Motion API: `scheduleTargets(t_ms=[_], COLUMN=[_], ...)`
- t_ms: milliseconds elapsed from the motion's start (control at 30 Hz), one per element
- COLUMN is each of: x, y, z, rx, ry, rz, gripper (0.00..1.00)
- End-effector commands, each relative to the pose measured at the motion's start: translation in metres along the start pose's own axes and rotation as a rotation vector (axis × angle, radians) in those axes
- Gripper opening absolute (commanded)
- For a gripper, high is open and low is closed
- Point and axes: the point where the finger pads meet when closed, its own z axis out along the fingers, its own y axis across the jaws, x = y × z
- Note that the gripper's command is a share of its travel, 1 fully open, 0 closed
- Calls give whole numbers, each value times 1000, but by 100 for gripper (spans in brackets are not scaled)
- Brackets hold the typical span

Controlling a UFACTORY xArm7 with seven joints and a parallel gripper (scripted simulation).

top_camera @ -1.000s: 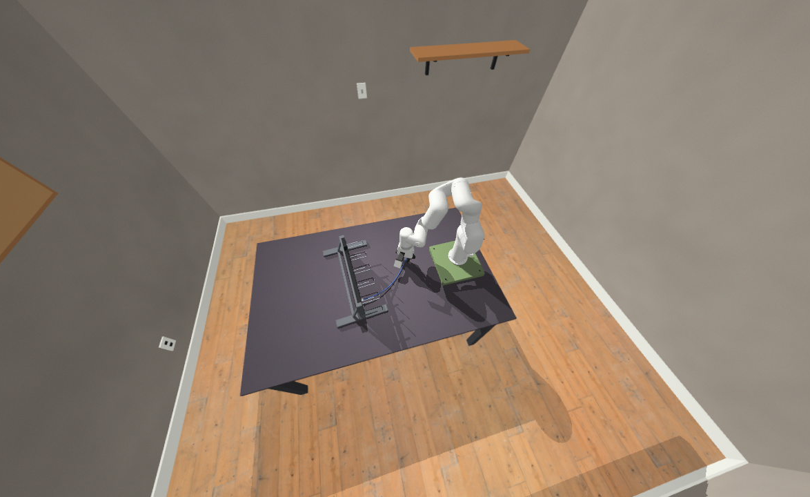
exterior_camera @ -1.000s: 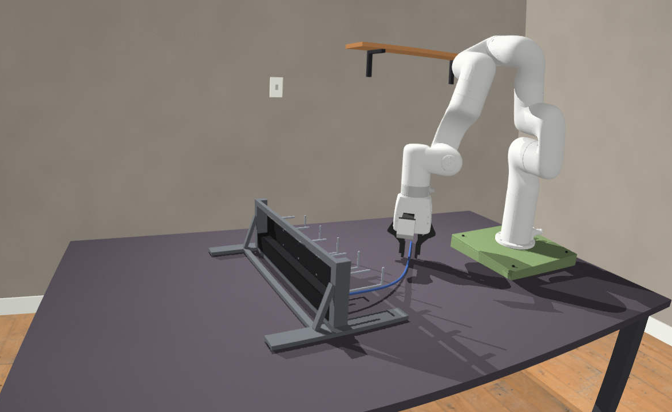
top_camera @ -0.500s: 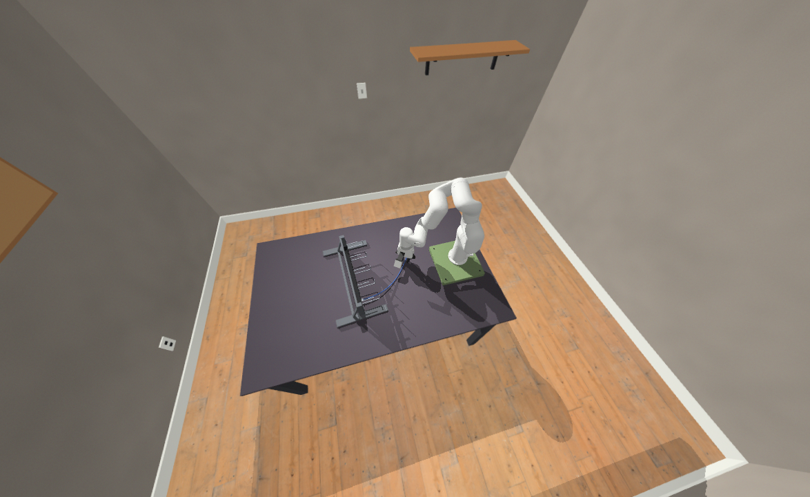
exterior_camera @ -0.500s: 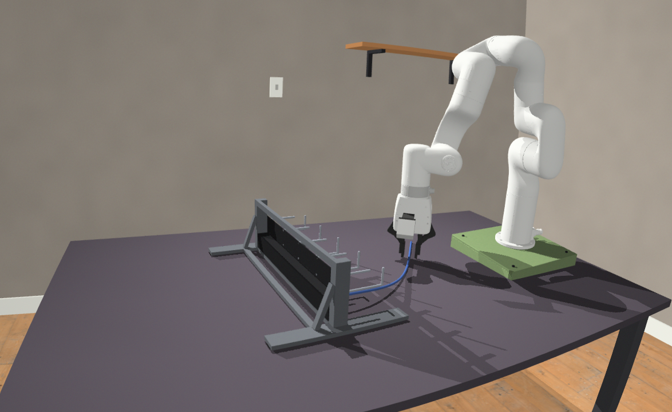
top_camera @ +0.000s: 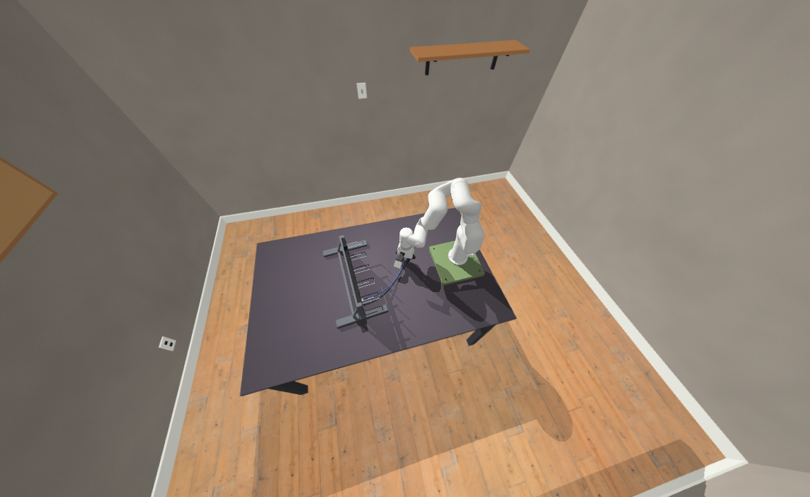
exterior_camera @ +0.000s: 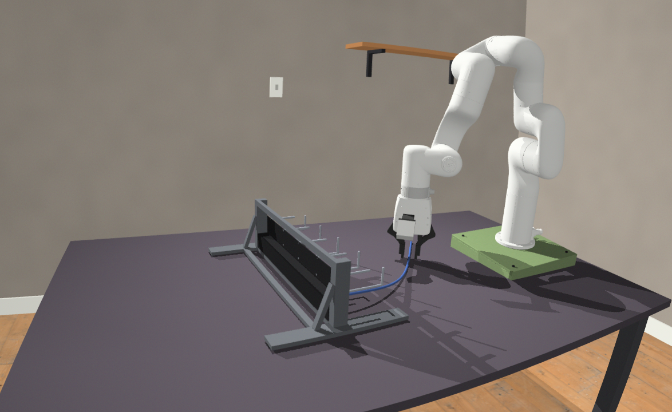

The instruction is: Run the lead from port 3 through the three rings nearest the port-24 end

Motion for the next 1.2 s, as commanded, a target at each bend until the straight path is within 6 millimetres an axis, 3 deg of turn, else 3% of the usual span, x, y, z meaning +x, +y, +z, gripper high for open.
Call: scheduleTargets(t_ms=[0, 1167], x=[0, 0], y=[1, 1], z=[0, 6], rx=[-3, -3], ry=[1, 1], rz=[0, 0], gripper=[33, 33])
